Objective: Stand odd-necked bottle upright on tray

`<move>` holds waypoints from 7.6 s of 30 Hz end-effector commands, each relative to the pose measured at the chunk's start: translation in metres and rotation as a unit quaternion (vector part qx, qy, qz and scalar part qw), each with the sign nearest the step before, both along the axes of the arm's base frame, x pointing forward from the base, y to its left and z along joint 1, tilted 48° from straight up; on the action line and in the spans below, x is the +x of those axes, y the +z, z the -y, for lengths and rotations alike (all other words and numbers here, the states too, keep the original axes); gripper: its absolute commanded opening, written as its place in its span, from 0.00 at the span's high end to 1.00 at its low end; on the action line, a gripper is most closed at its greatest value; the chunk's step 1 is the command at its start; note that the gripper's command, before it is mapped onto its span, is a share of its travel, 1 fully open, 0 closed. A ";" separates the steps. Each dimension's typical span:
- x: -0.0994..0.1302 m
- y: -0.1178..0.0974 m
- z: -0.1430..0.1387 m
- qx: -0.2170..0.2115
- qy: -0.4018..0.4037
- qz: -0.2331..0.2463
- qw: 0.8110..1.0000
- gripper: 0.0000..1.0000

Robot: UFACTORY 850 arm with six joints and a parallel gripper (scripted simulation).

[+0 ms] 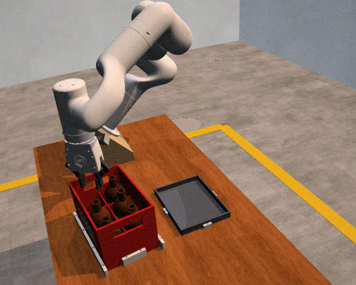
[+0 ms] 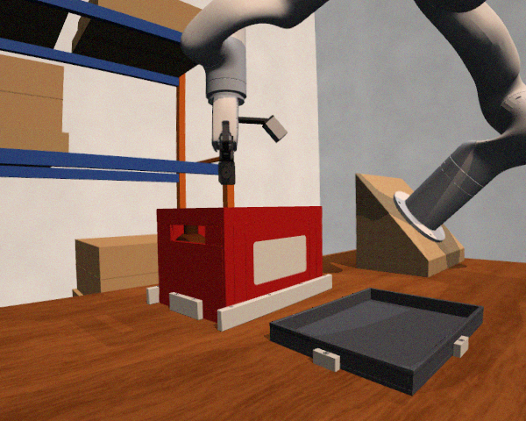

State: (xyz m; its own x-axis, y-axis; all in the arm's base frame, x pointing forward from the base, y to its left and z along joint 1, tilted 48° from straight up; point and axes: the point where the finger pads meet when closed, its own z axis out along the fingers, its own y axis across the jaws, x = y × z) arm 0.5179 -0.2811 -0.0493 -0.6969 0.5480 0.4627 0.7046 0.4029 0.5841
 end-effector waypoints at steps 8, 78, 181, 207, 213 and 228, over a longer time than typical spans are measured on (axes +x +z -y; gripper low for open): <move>0.000 0.001 0.001 -0.001 0.000 0.001 1.000 1.00; -0.005 0.066 -0.059 -0.001 0.000 0.001 1.000 0.35; 0.002 0.037 -0.091 -0.001 0.000 0.001 1.000 0.35; 0.003 0.035 -0.094 -0.001 0.000 0.001 1.000 0.35; 0.003 0.031 -0.098 -0.001 0.000 0.001 1.000 0.35; 0.005 0.021 -0.109 -0.001 0.000 0.001 1.000 0.35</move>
State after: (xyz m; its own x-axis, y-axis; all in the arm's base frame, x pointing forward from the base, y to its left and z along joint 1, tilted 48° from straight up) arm 0.5222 -0.1740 -0.0263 -0.6968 0.5482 0.4625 0.7047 0.4031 0.5839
